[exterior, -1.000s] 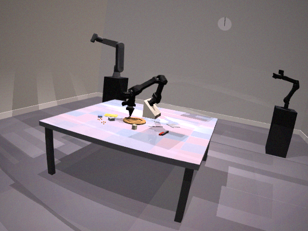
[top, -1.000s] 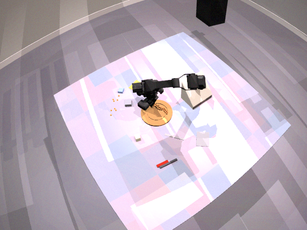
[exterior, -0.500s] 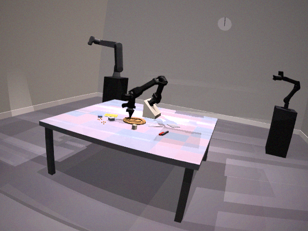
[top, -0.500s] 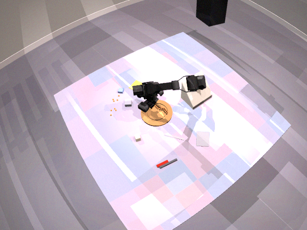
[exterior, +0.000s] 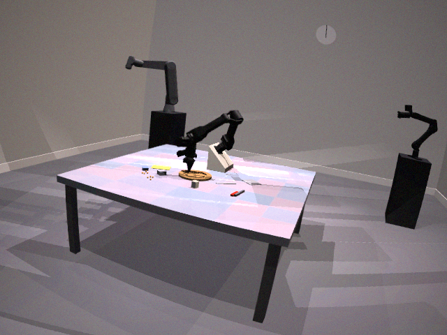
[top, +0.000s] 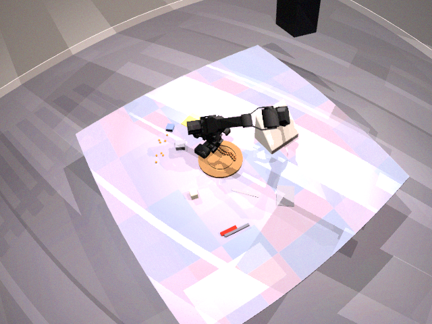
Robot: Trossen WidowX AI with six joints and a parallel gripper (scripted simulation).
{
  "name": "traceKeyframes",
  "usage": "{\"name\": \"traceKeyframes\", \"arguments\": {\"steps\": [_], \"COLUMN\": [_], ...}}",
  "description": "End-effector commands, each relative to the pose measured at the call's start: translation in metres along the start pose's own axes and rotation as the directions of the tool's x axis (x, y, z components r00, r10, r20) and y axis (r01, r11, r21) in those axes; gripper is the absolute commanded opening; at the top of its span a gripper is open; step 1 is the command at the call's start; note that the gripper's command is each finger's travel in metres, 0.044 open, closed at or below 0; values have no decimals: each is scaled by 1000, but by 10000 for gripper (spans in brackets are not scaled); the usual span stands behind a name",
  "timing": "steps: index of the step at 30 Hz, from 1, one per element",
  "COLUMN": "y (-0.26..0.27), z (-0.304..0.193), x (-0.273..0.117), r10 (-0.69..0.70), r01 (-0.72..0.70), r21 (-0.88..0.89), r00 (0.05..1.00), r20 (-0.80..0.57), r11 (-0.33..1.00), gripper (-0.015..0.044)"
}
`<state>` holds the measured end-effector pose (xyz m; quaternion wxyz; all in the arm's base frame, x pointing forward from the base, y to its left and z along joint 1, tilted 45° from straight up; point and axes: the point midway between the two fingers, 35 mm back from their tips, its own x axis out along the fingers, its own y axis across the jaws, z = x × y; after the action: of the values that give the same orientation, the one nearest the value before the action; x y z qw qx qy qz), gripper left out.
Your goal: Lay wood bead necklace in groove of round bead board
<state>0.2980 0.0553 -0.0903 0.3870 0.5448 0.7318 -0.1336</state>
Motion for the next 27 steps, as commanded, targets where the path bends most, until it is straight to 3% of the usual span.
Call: {"name": "traceKeyframes", "arguments": {"steps": [1,3,20,27], "y": [-3,-3,-2,-5], "z": [-1,-1,-1,-2], "x": [4,4,-9,-14], "r10": [-10,-10,-7,-13], "r01": [11,11,7,13], "r21": [7,7,4,11], "r00": [1000,1000,1000,1000], "r20": [-7,-7,-4,-11], "r11": [1000,1000,1000,1000], "gripper": [0,0,440,440]}}
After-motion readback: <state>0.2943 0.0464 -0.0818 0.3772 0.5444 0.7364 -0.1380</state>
